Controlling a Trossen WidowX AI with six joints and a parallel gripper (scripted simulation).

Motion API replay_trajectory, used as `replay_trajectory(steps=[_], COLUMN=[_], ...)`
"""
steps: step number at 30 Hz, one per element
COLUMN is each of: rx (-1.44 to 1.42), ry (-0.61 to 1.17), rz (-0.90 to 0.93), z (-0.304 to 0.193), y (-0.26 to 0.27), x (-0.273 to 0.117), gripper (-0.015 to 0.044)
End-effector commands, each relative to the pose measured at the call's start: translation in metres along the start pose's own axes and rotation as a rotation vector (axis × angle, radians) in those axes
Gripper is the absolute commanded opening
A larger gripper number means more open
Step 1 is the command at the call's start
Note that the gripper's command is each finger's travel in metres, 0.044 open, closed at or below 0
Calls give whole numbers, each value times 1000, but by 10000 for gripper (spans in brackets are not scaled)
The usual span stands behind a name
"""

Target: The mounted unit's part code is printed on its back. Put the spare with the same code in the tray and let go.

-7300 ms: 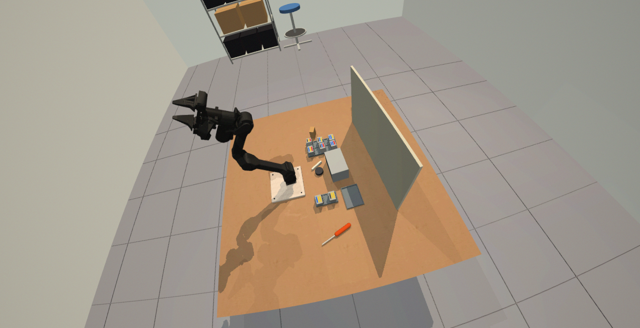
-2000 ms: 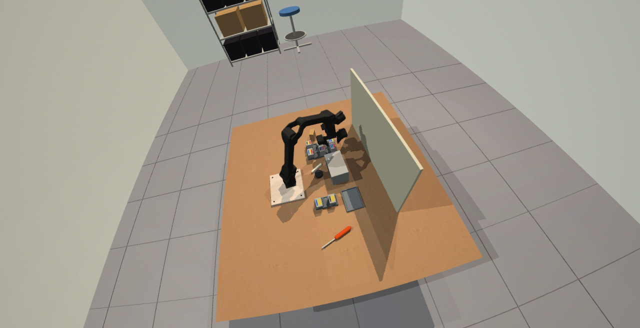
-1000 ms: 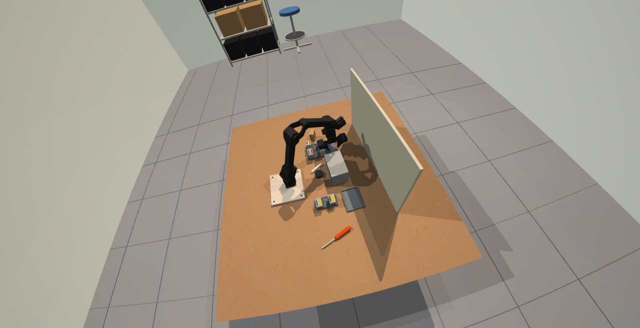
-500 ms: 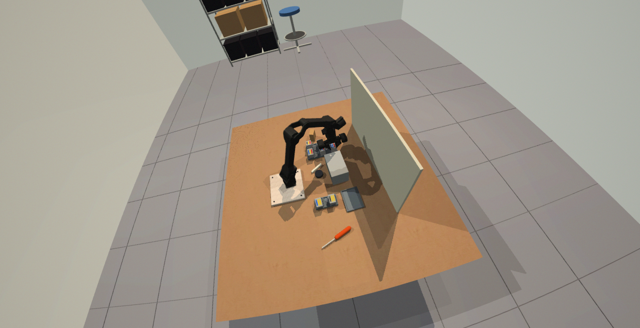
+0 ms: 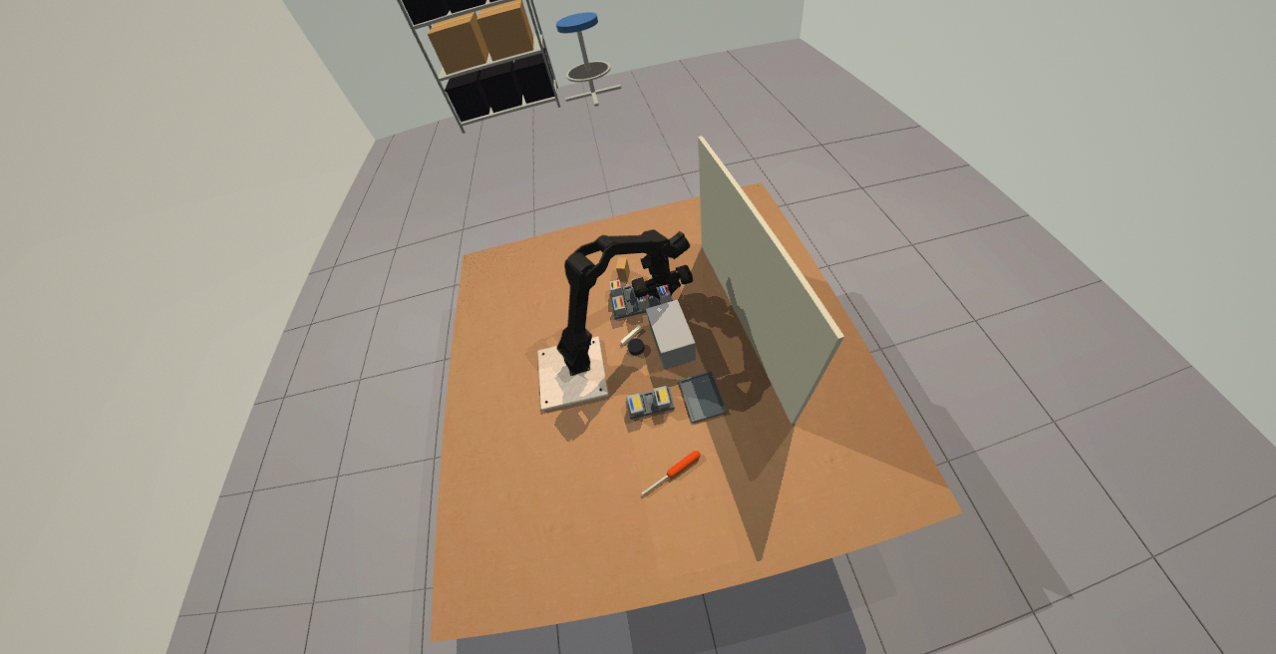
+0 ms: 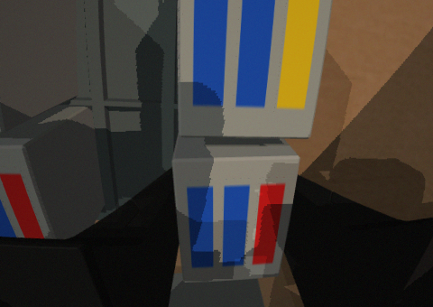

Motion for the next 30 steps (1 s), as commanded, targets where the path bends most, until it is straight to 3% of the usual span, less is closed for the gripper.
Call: replay_trajectory(steps=[1, 12, 18, 30], rx=[0, -4, -2, -3], ry=[0, 1, -3, -1], rz=[-1, 1, -4, -1], z=[1, 0, 0, 4], y=[-1, 0, -1, -1], x=[-8, -74, -79, -126], gripper=[0, 0, 0, 0])
Point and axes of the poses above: the point midway between the two fingers, 35 mm back from their tips, its own x axis out along the fingers, its own y axis across the jaws, z = x × y, the point moved 1 cm from there along -x, back along the fingers, and after that the axes turned 5 degrees about x, right-handed, at the moved point
